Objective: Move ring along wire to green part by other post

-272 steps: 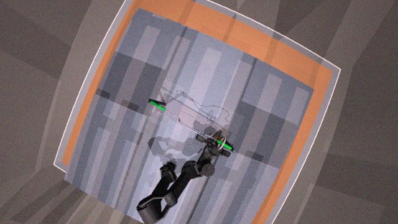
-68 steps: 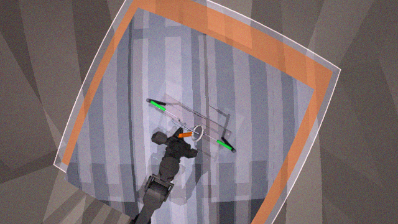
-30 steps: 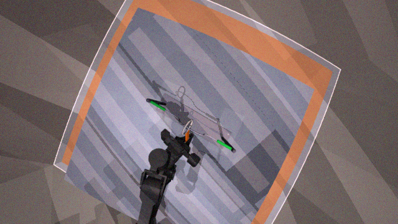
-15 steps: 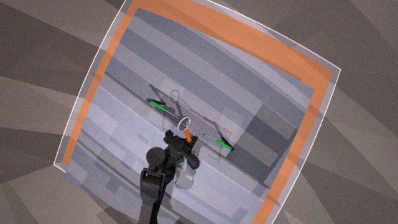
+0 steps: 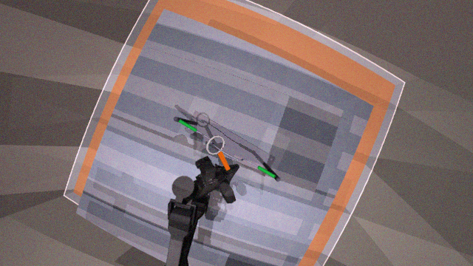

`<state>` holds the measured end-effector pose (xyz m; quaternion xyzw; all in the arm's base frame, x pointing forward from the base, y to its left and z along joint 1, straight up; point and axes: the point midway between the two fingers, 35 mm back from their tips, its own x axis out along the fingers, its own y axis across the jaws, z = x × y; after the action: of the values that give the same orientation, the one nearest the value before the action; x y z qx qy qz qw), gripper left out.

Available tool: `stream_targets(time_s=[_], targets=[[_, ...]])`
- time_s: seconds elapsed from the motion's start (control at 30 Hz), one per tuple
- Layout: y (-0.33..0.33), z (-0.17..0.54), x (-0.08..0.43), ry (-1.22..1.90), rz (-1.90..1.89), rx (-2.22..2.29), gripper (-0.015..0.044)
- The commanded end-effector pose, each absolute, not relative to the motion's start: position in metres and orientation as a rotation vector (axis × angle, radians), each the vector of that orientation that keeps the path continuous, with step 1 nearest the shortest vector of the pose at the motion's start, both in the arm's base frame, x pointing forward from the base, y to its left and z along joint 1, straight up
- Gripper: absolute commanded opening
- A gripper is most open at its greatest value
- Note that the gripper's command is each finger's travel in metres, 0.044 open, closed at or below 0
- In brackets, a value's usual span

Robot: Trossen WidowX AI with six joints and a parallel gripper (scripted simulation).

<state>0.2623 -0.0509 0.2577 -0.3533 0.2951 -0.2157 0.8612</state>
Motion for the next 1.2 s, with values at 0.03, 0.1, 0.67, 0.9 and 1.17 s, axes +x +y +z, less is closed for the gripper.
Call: stream_targets(time_s=[0.03, 0.1, 0.67, 0.9, 1.17], targets=[[-0.055, 0.264, 0.260, 0.601, -0.488, -0.833, -0.0150], [-0.057, 0.266, 0.260, 0.596, -0.500, -0.869, -0.0150], [-0.066, 0.282, 0.259, 0.552, -0.591, -1.171, -0.0150], [-0.067, 0.287, 0.259, 0.534, -0.621, -1.276, -0.0150], [-0.068, 0.288, 0.259, 0.520, -0.643, -1.352, -0.0150]])
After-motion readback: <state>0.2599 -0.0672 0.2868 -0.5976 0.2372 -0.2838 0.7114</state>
